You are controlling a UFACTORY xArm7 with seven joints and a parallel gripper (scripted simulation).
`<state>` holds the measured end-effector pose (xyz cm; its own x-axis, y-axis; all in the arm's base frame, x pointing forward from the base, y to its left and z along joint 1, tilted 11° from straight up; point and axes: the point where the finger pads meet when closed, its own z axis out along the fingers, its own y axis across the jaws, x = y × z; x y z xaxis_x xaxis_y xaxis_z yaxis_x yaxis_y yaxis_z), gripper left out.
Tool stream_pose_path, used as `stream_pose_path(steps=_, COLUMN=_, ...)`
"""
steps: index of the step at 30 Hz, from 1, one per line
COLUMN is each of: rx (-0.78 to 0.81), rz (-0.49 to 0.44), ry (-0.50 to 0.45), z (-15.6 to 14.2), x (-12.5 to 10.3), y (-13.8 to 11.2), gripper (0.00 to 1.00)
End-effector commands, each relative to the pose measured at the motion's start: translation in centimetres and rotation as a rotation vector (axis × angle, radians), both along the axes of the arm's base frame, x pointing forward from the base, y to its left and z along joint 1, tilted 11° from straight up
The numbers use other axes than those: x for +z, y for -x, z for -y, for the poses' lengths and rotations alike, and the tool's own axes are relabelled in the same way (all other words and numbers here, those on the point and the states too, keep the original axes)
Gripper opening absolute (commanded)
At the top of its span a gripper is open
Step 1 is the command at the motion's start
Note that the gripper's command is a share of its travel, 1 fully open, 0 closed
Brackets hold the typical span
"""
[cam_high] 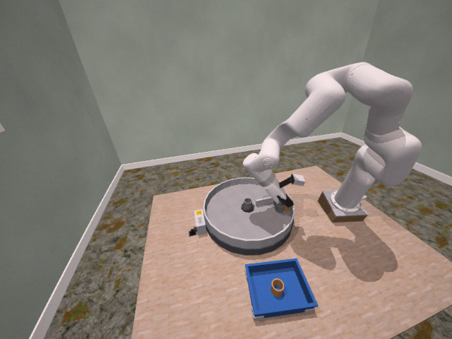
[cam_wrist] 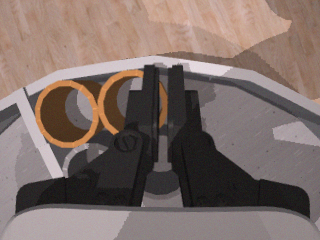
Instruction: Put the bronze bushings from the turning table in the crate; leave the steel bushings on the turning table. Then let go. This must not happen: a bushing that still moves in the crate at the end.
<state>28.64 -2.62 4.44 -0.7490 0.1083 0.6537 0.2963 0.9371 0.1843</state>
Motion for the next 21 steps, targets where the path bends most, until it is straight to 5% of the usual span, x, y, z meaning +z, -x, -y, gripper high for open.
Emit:
stream_pose_path(steps=1, rx=-0.001, rz=0.003, ry=0.002, z=0.1, x=0.1, y=-0.1, gripper=0.00)
stream_pose_path(steps=8, rx=-0.001, rz=0.003, ry=0.002, z=0.2, x=0.8, y=-0.1, gripper=0.00)
stream_pose_path(steps=21, rx=-0.001, rz=0.003, ry=0.002, z=1.1, x=5.5, y=0.1, gripper=0.00)
